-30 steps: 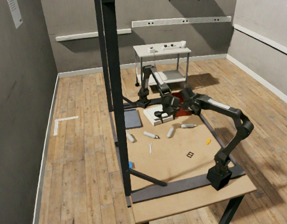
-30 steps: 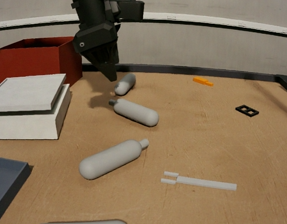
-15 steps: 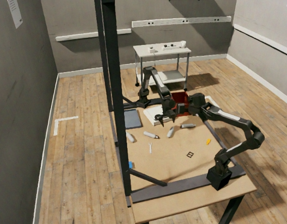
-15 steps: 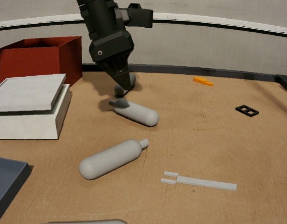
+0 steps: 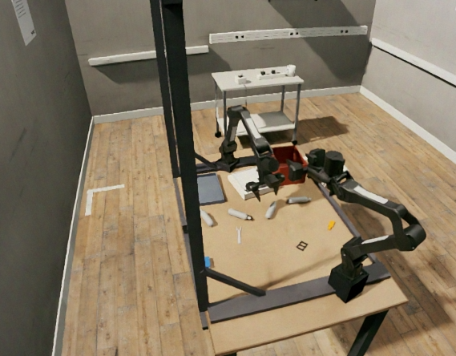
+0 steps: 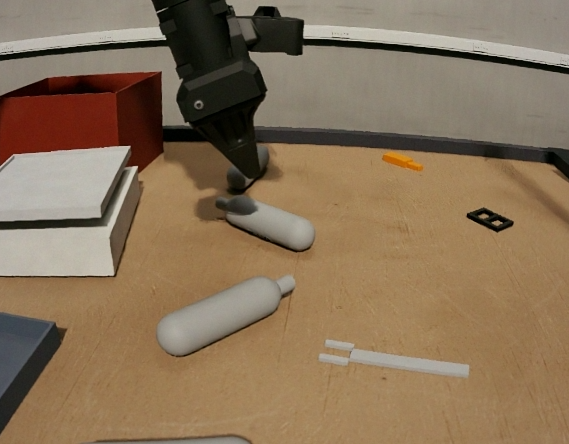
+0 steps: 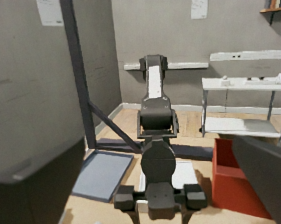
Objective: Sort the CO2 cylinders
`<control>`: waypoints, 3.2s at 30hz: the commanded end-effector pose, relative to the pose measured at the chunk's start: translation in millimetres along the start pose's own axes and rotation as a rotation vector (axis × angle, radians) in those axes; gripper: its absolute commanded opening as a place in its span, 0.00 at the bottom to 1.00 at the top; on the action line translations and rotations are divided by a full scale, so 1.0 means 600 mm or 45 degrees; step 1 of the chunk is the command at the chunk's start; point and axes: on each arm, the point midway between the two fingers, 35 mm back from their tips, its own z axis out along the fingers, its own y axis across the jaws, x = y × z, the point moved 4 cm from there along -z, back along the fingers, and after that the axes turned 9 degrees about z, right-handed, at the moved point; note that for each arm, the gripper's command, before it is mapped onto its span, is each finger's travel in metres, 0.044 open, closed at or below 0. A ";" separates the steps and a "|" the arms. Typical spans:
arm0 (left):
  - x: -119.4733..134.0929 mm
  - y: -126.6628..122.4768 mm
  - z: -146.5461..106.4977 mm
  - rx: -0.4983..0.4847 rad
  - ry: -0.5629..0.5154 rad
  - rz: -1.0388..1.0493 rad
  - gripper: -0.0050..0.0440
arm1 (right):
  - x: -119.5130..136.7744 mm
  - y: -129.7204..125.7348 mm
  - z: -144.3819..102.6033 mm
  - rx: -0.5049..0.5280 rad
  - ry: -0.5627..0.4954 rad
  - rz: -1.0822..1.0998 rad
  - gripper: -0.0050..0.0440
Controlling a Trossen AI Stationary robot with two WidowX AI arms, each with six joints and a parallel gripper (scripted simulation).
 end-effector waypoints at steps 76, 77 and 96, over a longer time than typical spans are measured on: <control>-0.021 0.055 0.056 -0.433 0.298 -2.843 0.62 | -0.012 -0.007 -0.082 0.223 0.856 -0.030 1.00; -0.017 0.054 0.060 -0.442 0.305 -2.842 0.62 | -0.012 -0.007 -0.082 0.223 0.856 -0.030 1.00; -0.002 0.052 0.099 -0.444 0.307 -2.838 0.62 | -0.012 -0.007 -0.082 0.223 0.856 -0.030 1.00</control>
